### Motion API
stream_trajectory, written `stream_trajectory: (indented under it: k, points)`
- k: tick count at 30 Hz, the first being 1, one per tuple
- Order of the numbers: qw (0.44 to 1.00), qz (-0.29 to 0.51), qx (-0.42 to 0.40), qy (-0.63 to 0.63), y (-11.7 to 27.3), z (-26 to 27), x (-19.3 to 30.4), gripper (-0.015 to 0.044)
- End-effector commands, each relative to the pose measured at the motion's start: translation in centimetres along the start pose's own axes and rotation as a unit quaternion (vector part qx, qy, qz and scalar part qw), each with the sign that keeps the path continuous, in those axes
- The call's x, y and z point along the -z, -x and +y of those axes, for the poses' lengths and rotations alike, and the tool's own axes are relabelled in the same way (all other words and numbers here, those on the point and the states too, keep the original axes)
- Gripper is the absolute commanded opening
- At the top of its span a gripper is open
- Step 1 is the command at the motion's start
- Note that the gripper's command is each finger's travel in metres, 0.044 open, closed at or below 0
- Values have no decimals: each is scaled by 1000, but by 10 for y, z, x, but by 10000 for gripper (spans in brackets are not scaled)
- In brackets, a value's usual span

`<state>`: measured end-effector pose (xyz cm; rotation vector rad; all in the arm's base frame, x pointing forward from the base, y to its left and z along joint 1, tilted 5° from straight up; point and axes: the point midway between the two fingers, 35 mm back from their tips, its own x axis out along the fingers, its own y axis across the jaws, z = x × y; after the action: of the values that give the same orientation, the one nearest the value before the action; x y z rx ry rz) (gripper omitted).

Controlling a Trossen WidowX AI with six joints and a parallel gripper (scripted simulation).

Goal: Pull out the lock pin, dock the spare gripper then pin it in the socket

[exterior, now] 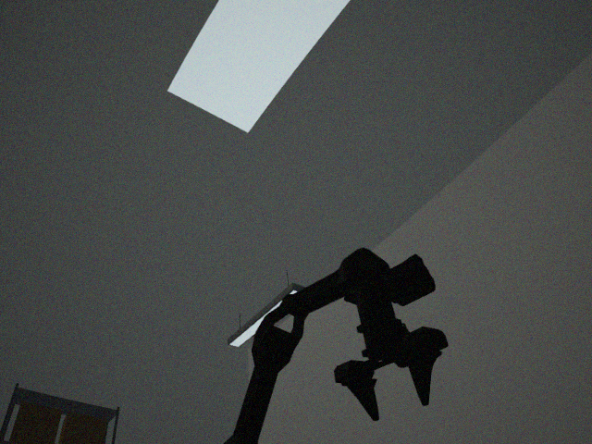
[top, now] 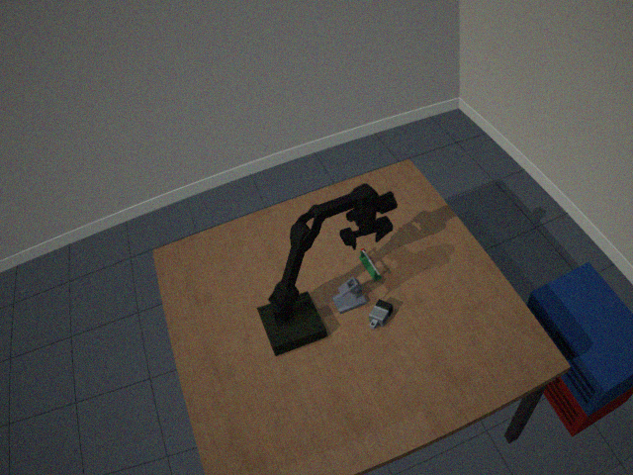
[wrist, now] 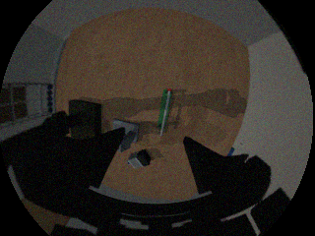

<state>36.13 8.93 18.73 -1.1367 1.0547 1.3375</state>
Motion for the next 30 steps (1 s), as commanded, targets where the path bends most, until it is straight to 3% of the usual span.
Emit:
stream_trajectory:
  k: [1,7,13,20,30]
  points:
    - [1000,2,0,-23,-3,0,12,440]
    - [972,19,33,-231,-8,11,121,440]
    - [900,34,62,-430,-16,55,218,440]
    - [890,35,65,-450,-23,60,228,440]
    - [890,35,65,-450,-79,57,232,440]
